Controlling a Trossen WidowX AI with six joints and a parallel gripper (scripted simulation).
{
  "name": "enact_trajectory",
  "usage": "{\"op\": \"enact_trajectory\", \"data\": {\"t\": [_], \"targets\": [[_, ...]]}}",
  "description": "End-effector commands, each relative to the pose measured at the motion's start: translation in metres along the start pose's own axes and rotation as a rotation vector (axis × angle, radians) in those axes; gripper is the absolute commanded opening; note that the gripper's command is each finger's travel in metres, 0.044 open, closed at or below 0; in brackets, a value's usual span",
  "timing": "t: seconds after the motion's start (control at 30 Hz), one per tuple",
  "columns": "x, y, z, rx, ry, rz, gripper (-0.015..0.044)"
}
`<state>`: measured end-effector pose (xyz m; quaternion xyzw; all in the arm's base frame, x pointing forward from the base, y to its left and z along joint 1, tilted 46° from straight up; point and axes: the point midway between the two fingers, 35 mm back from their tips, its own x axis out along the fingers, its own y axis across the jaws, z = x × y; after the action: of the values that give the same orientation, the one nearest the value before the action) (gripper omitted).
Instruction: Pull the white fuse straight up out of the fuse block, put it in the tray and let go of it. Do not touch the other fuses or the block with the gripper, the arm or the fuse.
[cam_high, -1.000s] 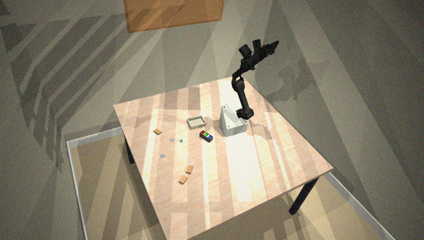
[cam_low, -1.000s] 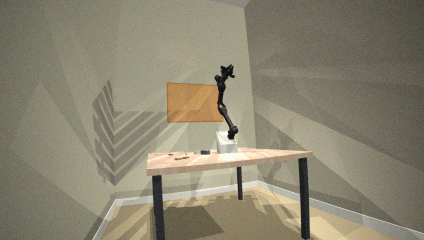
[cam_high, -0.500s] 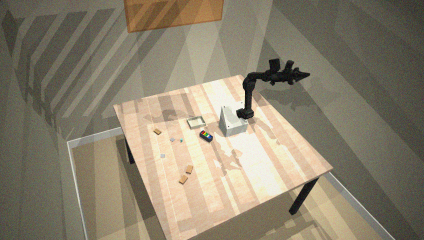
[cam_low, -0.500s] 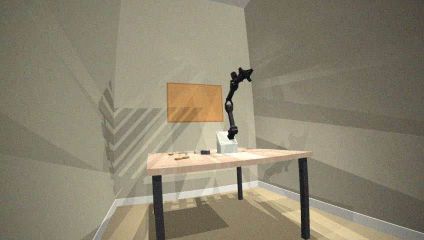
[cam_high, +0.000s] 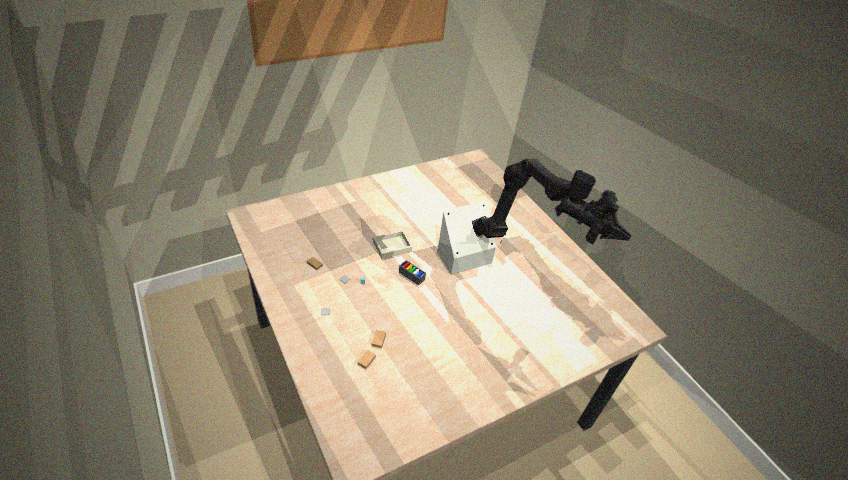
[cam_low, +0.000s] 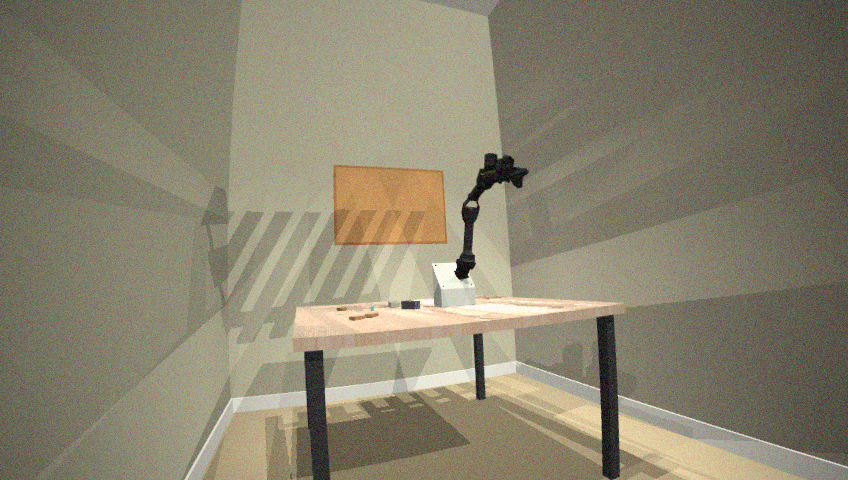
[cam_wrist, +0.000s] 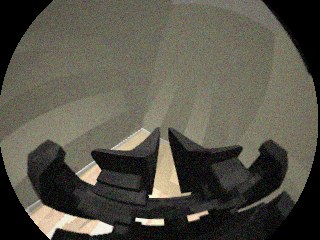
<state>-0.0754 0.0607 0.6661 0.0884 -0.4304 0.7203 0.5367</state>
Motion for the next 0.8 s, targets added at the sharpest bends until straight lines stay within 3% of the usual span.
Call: {"op": "enact_trajectory", "data": {"t": [0.0,0.4,0.77], "targets": [[0.015,-0.016,-0.047,-0.026,0.12,-0.054,0.006],[0.02,-0.072,-0.18,-0.046,0.449,-0.199,0.006],[-0.039,-0.13,-0.313,0.08,0.774,-0.338,0.006]]}}
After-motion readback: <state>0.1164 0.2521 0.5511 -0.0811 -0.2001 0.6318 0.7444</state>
